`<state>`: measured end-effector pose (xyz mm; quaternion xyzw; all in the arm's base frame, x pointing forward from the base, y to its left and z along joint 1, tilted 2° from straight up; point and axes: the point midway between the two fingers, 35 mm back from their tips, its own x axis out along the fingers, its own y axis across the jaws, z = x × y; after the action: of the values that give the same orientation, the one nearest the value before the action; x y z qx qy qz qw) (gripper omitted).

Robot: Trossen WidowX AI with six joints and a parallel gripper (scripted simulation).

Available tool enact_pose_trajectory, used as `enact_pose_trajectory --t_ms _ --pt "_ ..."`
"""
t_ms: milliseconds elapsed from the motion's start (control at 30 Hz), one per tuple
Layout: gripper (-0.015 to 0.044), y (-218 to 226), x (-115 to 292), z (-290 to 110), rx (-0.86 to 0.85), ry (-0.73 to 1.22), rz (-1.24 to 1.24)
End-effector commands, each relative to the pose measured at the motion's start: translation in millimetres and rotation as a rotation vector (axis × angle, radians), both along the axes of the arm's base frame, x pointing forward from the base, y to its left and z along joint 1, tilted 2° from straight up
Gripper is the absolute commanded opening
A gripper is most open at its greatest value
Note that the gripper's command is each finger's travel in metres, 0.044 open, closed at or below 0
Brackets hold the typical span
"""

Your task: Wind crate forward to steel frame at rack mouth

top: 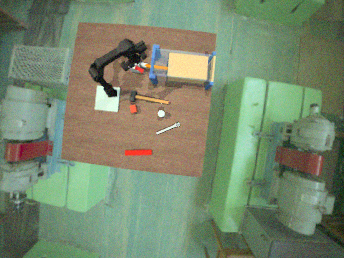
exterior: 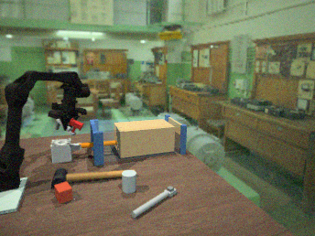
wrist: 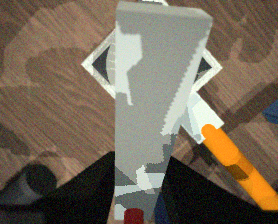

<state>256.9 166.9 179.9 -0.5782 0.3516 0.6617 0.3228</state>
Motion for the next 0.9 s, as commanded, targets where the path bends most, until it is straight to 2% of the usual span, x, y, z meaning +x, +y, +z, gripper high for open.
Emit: enact_pose_trajectory --t_ms 0,233,867 --pt "0.0000 -1.4 1.5 3.9 -0.008 -0.019 -0.002" --pt "0.0000 1.0 0.4 7.2 -0.076 -0.077 -0.011" --pt "0.0000 -1.6 0.5 10.7 -0.073 -0.088 -0.011"
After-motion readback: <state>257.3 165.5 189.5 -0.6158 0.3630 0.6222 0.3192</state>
